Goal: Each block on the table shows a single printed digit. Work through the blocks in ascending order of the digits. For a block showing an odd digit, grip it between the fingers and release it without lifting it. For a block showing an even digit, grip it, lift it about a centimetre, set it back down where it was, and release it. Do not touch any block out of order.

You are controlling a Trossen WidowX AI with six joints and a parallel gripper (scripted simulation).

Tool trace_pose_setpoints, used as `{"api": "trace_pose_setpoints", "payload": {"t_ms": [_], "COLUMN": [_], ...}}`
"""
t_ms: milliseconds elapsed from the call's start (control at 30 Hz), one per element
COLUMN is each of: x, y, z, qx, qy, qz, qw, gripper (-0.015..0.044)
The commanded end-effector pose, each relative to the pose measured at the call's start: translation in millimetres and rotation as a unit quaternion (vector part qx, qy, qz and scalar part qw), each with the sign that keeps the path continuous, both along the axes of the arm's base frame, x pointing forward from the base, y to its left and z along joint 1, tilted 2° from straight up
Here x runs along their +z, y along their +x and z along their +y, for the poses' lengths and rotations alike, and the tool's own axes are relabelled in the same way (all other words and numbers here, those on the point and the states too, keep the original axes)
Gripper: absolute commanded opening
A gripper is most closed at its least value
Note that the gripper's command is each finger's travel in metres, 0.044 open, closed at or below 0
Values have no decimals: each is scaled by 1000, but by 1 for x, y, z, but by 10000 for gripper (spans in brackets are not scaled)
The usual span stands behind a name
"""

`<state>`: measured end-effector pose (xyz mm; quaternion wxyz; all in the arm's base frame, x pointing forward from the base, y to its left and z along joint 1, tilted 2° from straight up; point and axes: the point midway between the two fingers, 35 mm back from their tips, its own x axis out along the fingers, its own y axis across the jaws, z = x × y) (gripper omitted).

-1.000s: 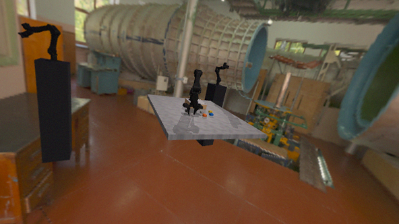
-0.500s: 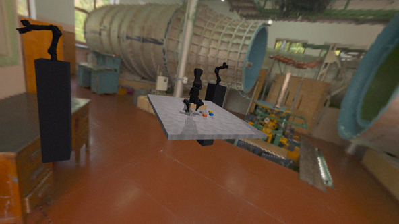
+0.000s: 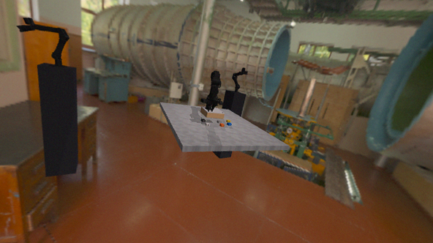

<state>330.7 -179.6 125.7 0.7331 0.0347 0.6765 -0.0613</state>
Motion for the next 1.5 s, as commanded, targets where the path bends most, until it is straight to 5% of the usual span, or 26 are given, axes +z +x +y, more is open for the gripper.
{"api": "trace_pose_setpoints", "payload": {"t_ms": [0,667,900,1033,1467], "x": [-1,-10,-88,-91,-108], "y": [-1,-101,-97,-97,-95], "z": [1,19,16,16,15], "qx": [2,2,2,2,2], "qy": [3,3,3,3,3], "qz": [5,9,9,9,9], "qw": [1000,1000,1000,1000,1000], "gripper": [120,120,304,400,400]}}
